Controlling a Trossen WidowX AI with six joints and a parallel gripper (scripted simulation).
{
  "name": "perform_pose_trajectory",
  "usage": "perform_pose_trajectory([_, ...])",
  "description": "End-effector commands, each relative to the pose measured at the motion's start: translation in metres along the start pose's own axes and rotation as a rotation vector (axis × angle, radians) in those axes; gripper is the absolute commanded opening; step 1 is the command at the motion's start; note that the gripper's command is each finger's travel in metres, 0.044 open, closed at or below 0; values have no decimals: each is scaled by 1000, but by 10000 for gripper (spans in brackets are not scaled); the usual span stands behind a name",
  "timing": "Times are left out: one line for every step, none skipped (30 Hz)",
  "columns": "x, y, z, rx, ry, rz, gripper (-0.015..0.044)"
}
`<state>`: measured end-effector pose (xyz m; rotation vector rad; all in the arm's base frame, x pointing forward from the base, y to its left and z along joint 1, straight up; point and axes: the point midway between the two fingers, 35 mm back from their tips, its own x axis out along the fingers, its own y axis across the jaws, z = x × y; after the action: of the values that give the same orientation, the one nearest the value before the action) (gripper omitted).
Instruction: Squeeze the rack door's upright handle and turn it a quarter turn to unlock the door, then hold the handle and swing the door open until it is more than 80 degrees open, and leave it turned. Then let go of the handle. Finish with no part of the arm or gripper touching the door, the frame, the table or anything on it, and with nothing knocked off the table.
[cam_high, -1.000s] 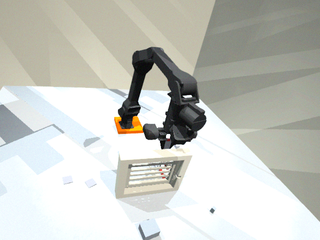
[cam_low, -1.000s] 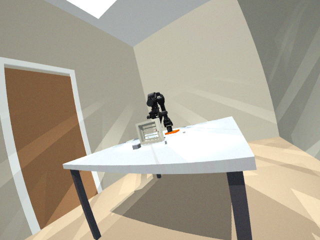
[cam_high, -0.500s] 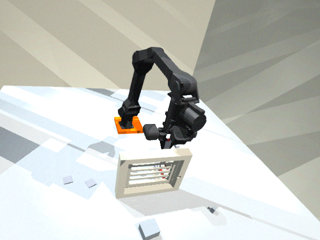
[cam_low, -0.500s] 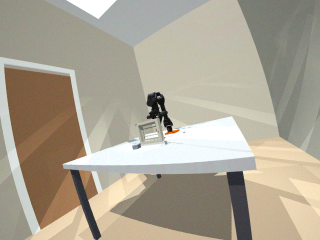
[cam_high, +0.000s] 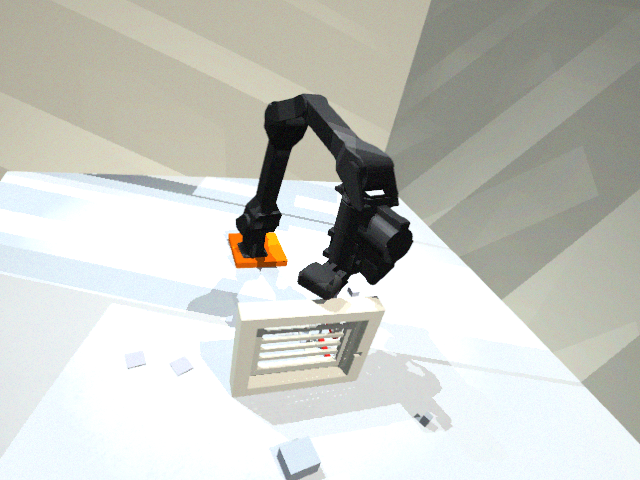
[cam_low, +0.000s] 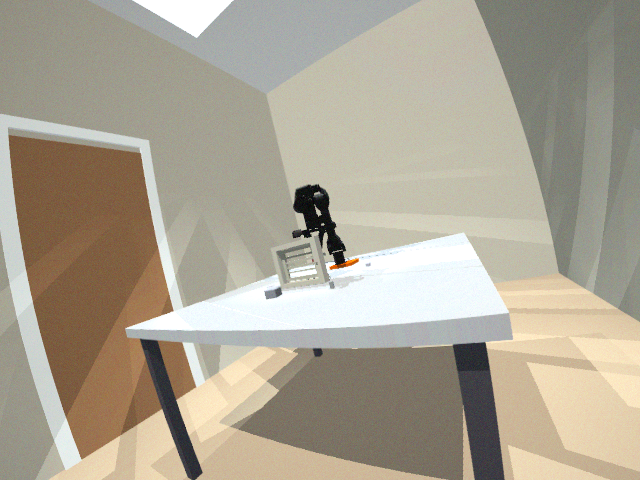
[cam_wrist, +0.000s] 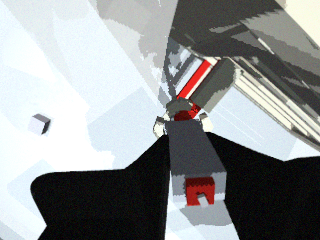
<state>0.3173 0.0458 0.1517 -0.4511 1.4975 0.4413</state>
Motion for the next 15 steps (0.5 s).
perform_pose_trajectory([1,0,-1,-164,6,-1,15])
perform_pose_trajectory([1,0,-1,-214,6,0,15])
perform_pose_trajectory([1,0,-1,-263,6,0,15])
perform_pose_trajectory([1,0,-1,-312,6,0,15])
perform_pose_trajectory([1,0,-1,-361,6,0,15])
perform_pose_trajectory([1,0,-1,-411,6,0,15])
perform_pose_trajectory([1,0,-1,-460,6,1,15])
perform_pose_trajectory([1,0,-1,-509,6,1,15])
perform_pose_trajectory([1,0,-1,-559,6,1,15])
perform_pose_trajectory([1,0,-1,-608,6,1,15])
perform_pose_trajectory([1,0,-1,-657,5,1,15])
perform_pose_trajectory([1,0,-1,-707,5,2,15])
perform_pose_trajectory([1,0,-1,-756,5,2,15])
perform_pose_trajectory([1,0,-1,-805,5,2,15])
perform_pose_trajectory([1,0,-1,-854,5,2,15])
